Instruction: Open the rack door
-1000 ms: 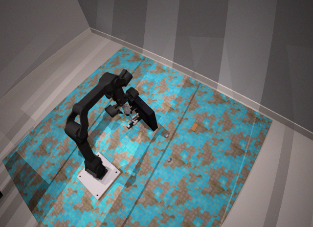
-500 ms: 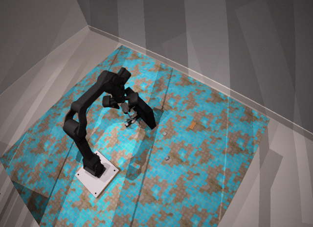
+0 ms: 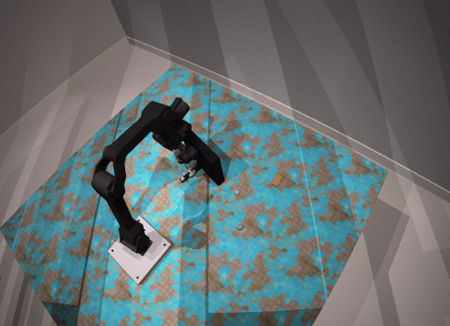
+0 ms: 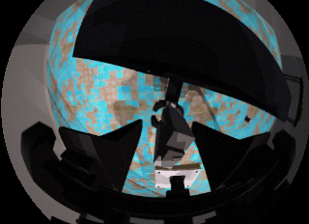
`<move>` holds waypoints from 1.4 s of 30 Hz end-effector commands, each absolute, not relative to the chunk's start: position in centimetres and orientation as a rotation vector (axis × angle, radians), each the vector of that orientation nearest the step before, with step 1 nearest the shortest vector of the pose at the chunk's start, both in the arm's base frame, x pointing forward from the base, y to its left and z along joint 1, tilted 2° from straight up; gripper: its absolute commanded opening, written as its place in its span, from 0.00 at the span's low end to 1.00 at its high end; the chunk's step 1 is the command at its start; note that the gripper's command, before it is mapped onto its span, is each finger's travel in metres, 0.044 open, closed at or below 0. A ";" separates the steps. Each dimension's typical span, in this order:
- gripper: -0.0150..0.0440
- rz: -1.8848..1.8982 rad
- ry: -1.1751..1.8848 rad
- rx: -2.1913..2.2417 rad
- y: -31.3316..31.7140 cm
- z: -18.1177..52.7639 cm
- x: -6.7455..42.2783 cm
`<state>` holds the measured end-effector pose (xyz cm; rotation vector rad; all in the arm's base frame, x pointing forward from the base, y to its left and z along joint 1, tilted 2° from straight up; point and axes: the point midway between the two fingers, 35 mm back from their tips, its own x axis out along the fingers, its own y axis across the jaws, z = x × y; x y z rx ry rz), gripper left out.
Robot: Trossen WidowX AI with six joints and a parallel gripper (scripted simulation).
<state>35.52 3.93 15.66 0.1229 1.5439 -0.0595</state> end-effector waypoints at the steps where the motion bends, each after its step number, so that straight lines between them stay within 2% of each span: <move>1: 0.75 -0.186 1.536 0.250 3.9 15.7 35.6; 18: 0.75 -0.833 1.384 0.909 3.9 15.6 35.6; 35: 0.75 -1.456 1.013 1.535 3.9 15.6 35.6; 42: 0.75 -1.508 0.968 1.587 3.9 15.6 35.6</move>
